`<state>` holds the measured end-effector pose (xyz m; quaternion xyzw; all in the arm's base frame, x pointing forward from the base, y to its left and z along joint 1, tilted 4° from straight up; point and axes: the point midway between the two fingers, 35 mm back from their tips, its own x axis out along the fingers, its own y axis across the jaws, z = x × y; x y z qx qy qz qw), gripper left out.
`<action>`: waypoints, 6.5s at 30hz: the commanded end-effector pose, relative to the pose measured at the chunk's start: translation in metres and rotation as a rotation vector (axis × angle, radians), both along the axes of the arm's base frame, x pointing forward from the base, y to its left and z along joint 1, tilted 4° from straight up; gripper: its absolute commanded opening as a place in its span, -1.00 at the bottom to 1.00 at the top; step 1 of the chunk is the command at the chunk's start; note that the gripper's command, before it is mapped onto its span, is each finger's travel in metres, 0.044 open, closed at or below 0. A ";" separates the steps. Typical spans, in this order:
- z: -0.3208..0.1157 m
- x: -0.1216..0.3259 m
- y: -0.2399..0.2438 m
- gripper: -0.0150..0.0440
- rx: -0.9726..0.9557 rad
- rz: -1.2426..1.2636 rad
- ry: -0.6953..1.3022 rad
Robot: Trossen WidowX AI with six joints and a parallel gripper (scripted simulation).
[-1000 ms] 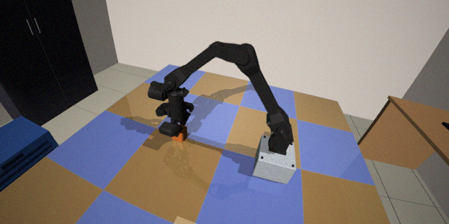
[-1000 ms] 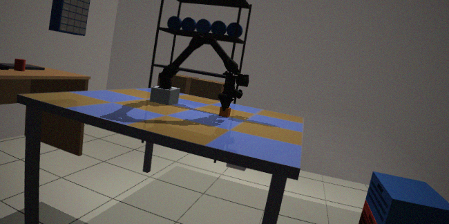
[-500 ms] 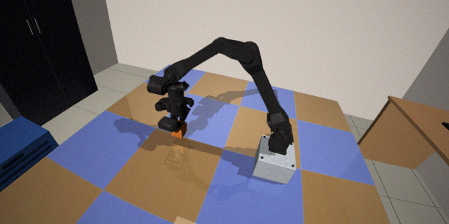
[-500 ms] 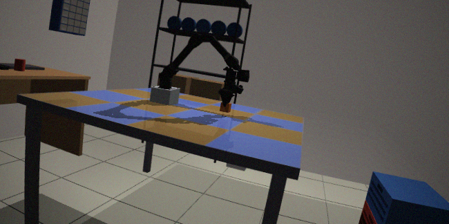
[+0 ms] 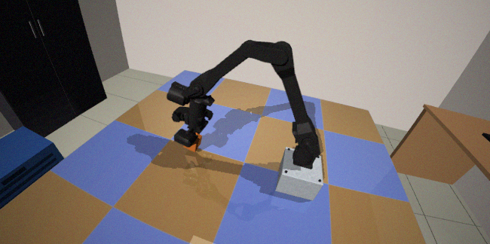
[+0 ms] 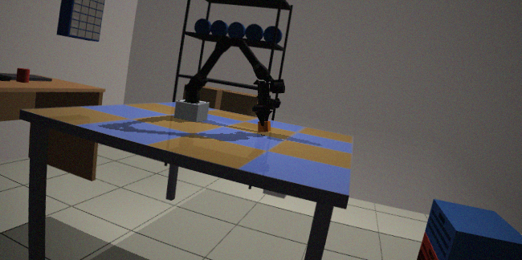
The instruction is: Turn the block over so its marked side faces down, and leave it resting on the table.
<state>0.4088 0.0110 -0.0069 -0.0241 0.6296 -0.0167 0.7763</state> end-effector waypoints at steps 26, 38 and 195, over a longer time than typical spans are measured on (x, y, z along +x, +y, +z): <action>0.002 -0.007 -0.001 -0.49 -0.005 0.023 -0.334; -0.021 0.003 -0.001 -0.49 0.000 0.034 -0.509; 0.037 0.006 0.001 1.00 -0.007 -0.010 0.190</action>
